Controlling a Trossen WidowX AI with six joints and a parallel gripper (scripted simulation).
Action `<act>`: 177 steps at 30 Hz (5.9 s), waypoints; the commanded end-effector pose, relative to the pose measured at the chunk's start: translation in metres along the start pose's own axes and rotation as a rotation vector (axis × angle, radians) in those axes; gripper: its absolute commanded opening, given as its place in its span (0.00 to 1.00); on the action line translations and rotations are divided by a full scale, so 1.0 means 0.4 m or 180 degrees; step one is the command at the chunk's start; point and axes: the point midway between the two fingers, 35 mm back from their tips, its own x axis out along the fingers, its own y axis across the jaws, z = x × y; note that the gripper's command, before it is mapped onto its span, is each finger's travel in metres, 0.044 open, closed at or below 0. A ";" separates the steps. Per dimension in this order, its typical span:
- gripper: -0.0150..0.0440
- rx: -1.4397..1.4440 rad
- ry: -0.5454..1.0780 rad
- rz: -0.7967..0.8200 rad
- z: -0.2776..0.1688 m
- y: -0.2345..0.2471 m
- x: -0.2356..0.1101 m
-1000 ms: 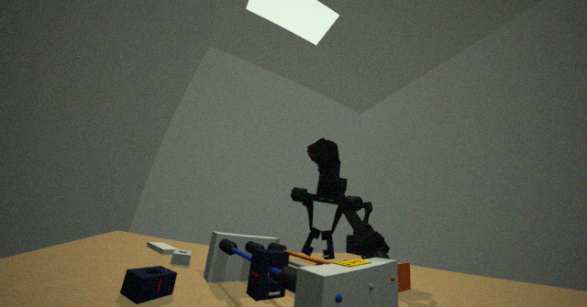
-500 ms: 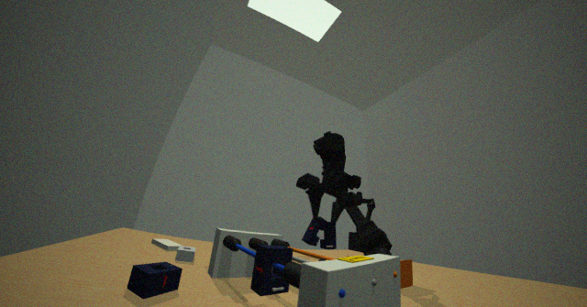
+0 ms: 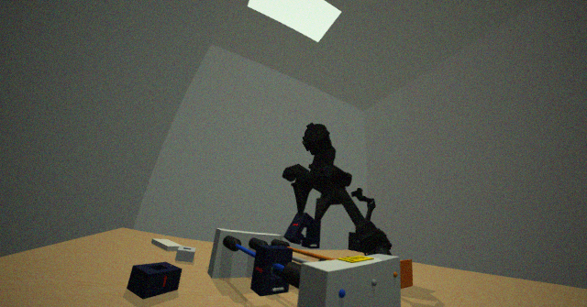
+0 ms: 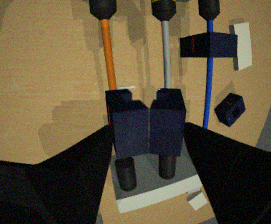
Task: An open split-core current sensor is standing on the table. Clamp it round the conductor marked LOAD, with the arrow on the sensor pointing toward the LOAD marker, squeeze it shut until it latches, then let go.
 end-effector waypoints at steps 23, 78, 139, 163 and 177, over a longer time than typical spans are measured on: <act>0.25 -0.0202 0.0012 -0.0057 -0.003 -0.089 0.098; 0.25 -0.0194 0.0007 -0.0059 -0.003 -0.089 0.156; 1.00 -0.0189 0.0046 0.0617 -0.009 -0.101 0.257; 1.00 -0.0188 0.0051 0.0616 -0.011 -0.087 0.331; 0.85 -0.0179 0.0040 0.0603 -0.009 -0.091 0.321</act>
